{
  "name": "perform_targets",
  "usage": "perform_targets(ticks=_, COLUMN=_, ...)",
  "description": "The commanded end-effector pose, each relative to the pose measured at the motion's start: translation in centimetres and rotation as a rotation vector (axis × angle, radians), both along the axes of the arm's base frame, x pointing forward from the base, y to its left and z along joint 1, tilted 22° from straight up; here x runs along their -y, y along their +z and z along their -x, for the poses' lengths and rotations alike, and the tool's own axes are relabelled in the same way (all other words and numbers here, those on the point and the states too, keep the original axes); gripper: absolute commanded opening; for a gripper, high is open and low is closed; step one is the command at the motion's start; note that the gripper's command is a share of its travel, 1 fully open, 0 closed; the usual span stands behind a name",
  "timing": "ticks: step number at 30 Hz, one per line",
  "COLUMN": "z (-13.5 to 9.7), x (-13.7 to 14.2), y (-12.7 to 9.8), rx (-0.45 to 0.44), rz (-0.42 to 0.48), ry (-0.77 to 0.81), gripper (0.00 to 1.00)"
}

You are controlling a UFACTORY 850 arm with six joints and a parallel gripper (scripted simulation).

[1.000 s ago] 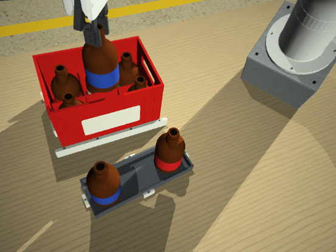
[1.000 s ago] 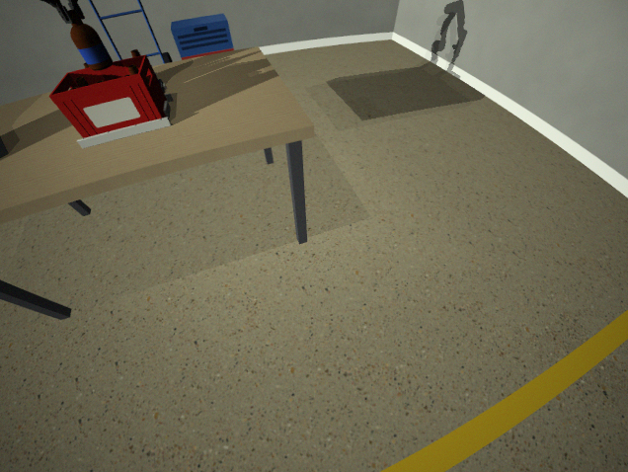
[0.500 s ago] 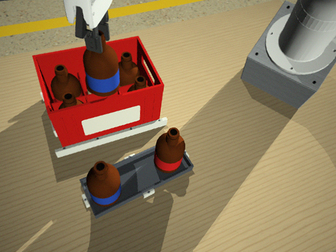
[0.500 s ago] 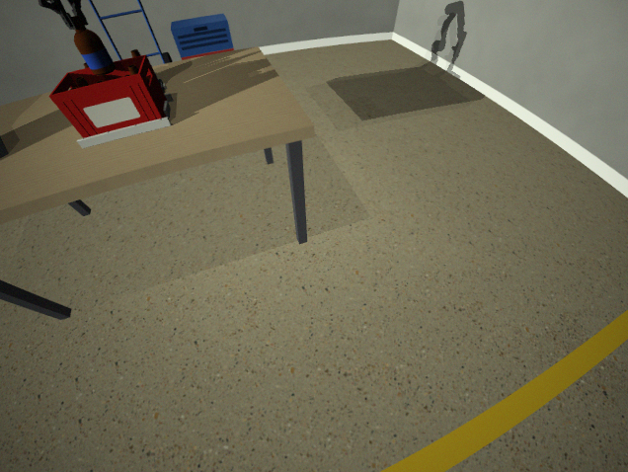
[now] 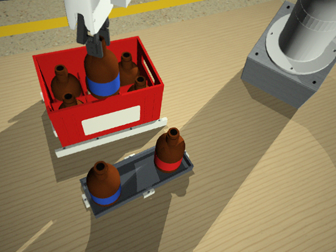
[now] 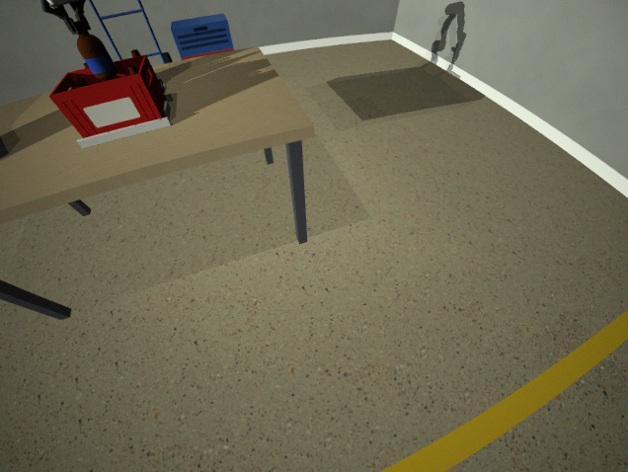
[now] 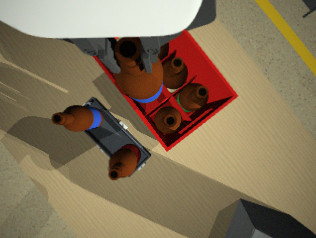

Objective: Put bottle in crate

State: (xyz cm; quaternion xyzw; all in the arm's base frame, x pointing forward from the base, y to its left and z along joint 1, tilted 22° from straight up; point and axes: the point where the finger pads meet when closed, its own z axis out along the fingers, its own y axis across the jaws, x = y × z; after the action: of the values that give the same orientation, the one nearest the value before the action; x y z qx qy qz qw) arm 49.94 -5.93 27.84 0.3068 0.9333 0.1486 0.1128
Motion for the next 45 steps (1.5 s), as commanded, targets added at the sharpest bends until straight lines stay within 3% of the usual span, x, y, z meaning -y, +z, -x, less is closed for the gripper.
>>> perform_targets(ticks=1, z=-0.12, x=-0.01, y=-0.08, rx=0.002, rz=0.0, ry=0.0, gripper=0.0)
perform_targets(ticks=45, z=-0.39, x=-0.19, y=-0.9, rx=0.002, rz=0.0, ry=0.0, gripper=0.0)
